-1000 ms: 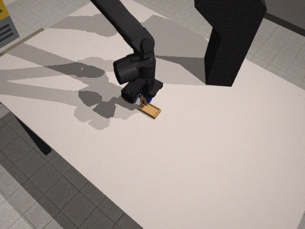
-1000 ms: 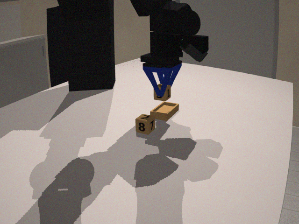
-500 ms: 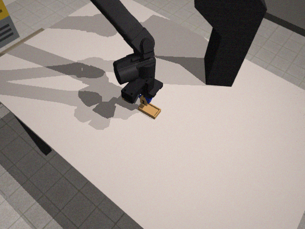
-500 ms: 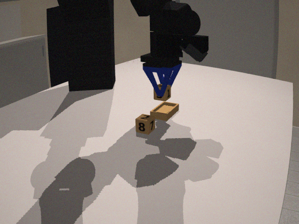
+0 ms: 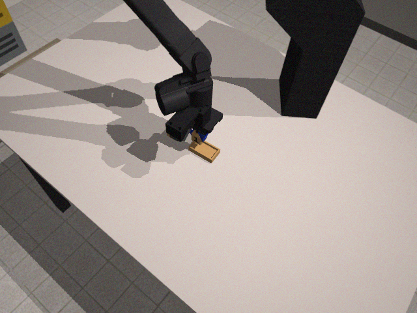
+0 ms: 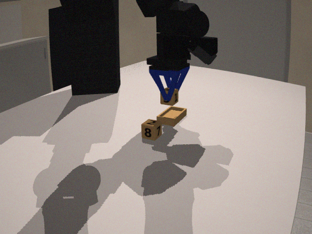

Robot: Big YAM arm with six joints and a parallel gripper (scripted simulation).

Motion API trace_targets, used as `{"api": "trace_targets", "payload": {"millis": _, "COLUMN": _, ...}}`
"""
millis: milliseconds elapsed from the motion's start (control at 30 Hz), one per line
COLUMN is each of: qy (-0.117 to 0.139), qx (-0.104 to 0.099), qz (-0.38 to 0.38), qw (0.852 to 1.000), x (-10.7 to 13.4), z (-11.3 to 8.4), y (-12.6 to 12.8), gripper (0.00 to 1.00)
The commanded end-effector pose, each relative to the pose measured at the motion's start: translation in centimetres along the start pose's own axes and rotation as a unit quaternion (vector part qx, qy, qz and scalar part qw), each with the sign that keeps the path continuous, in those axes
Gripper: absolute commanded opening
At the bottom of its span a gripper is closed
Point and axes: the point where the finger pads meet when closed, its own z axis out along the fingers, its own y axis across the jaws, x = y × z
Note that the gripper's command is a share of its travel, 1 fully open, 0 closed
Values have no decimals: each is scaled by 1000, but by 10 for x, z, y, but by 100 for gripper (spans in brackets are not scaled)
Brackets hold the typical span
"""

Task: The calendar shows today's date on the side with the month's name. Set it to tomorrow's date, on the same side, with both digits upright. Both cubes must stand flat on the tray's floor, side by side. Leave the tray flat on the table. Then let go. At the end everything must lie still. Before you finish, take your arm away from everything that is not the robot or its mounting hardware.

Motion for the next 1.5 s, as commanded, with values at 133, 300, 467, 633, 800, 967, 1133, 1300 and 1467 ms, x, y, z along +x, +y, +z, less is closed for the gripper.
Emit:
{"api": "trace_targets", "payload": {"millis": 133, "qy": 7, "qx": -3, "qz": -9, "qw": 1000, "x": 11, "z": 0, "y": 4, "gripper": 27}}
{"api": "trace_targets", "payload": {"millis": 300, "qy": 7, "qx": -3, "qz": -9, "qw": 1000, "x": 11, "z": 0, "y": 4, "gripper": 27}}
{"api": "trace_targets", "payload": {"millis": 467, "qy": 7, "qx": -3, "qz": -9, "qw": 1000, "x": 11, "z": 1, "y": 3, "gripper": 27}}
{"api": "trace_targets", "payload": {"millis": 633, "qy": 5, "qx": -1, "qz": -6, "qw": 1000, "x": 9, "z": 2, "y": 1, "gripper": 27}}
{"api": "trace_targets", "payload": {"millis": 800, "qy": 1, "qx": 1, "qz": -2, "qw": 1000, "x": 3, "z": 6, "y": -2, "gripper": 27}}
{"api": "trace_targets", "payload": {"millis": 967, "qy": 1, "qx": 2, "qz": -2, "qw": 1000, "x": 3, "z": 8, "y": -2, "gripper": 27}}
{"api": "trace_targets", "payload": {"millis": 1133, "qy": 1, "qx": 2, "qz": -2, "qw": 1000, "x": 3, "z": 12, "y": -2, "gripper": 27}}
{"api": "trace_targets", "payload": {"millis": 1300, "qy": 1, "qx": 1, "qz": -2, "qw": 1000, "x": 3, "z": 16, "y": -2, "gripper": 27}}
{"api": "trace_targets", "payload": {"millis": 1467, "qy": 1, "qx": 1, "qz": -2, "qw": 1000, "x": 3, "z": 19, "y": -1, "gripper": 27}}
